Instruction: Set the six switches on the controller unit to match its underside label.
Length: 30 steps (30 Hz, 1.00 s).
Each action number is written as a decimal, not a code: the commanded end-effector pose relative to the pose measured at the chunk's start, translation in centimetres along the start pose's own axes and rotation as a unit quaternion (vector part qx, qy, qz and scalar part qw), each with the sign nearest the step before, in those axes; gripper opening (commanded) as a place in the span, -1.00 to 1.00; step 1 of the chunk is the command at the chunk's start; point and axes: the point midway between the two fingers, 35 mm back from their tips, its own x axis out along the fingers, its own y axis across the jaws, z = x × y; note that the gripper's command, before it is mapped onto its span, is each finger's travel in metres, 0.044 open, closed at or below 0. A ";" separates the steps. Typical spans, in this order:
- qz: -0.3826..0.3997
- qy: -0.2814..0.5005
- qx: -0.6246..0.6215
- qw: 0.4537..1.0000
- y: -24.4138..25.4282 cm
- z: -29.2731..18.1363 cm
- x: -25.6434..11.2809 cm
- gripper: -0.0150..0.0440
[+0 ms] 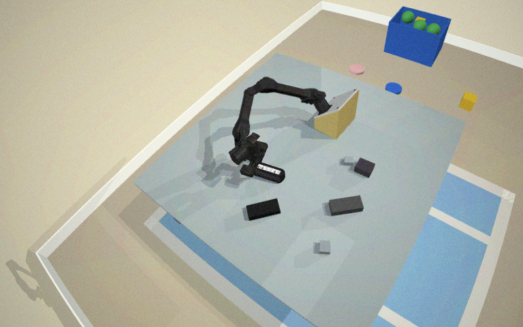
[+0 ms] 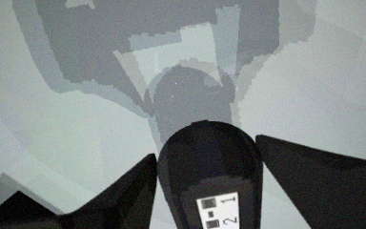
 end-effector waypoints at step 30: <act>-0.001 0.000 -0.001 1.000 0.0 0.0 1.4 0.92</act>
